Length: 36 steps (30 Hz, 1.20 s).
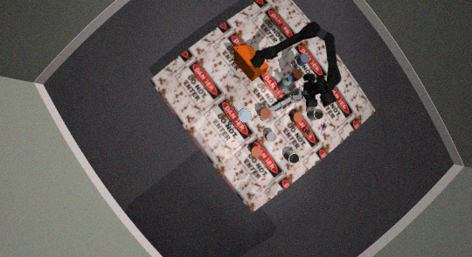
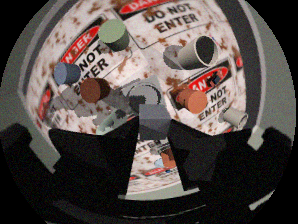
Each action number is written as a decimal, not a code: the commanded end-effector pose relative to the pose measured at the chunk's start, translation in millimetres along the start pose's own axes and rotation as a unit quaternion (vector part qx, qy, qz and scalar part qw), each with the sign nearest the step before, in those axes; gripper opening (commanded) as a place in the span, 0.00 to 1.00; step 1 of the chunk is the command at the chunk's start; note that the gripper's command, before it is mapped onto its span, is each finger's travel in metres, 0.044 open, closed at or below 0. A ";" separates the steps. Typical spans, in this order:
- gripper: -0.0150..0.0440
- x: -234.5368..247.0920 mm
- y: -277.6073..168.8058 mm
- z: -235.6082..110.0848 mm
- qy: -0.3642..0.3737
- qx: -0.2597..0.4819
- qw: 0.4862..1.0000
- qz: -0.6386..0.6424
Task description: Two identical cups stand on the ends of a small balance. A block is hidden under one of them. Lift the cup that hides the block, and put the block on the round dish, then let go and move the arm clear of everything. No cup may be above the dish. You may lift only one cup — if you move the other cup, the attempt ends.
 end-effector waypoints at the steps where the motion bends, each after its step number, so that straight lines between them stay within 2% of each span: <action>1: 0.25 -26.6 -15.9 0.6 -0.008 0.006 1.000 0.005; 18: 0.25 -154.3 -150.9 26.0 -0.034 0.015 0.999 0.021; 27: 0.25 -187.6 -235.7 49.7 -0.026 0.018 0.999 0.016; 36: 0.25 -197.5 -320.1 84.3 -0.011 0.012 1.000 0.006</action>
Point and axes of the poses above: the point midway between the two fingers, 35 mm back from their tips, its own z axis out along the fingers, its own x axis across the jaws, y = z × x, the point moved 7 cm from there along -z, back along the fingers, and after that the axes turned 14 degrees about z, right-handed, at the moved point
